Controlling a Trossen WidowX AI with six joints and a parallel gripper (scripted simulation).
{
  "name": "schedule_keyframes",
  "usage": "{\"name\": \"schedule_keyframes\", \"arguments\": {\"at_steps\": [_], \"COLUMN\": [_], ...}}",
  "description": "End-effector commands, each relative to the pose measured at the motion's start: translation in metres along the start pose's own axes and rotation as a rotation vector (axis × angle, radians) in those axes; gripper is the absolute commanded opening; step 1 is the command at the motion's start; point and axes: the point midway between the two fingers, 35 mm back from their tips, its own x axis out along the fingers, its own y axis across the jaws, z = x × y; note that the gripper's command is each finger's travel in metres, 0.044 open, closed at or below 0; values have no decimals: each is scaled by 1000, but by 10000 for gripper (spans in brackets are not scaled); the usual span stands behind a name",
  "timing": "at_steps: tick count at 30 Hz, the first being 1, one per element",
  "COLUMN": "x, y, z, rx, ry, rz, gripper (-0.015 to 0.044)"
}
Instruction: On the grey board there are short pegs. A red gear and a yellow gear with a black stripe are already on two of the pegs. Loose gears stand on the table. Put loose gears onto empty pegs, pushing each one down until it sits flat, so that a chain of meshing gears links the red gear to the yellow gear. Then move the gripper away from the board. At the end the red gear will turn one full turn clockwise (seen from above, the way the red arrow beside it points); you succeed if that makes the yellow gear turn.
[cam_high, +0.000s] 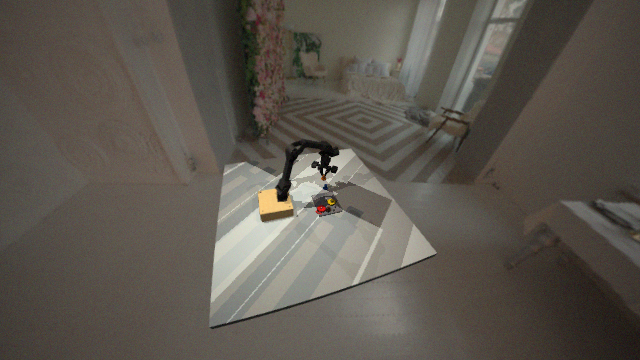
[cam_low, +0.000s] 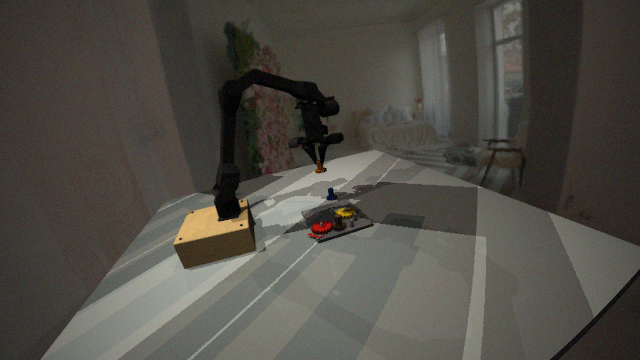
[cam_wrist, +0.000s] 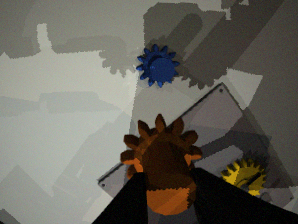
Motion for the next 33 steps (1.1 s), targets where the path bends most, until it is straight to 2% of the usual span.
{"name": "schedule_keyframes", "arguments": {"at_steps": [1, 33], "x": [3, 25], "y": [-7, -71], "z": [-4, -56], "rx": [3, -12], "ry": [-6, 2], "rz": [3, -9], "gripper": [0, 0]}}
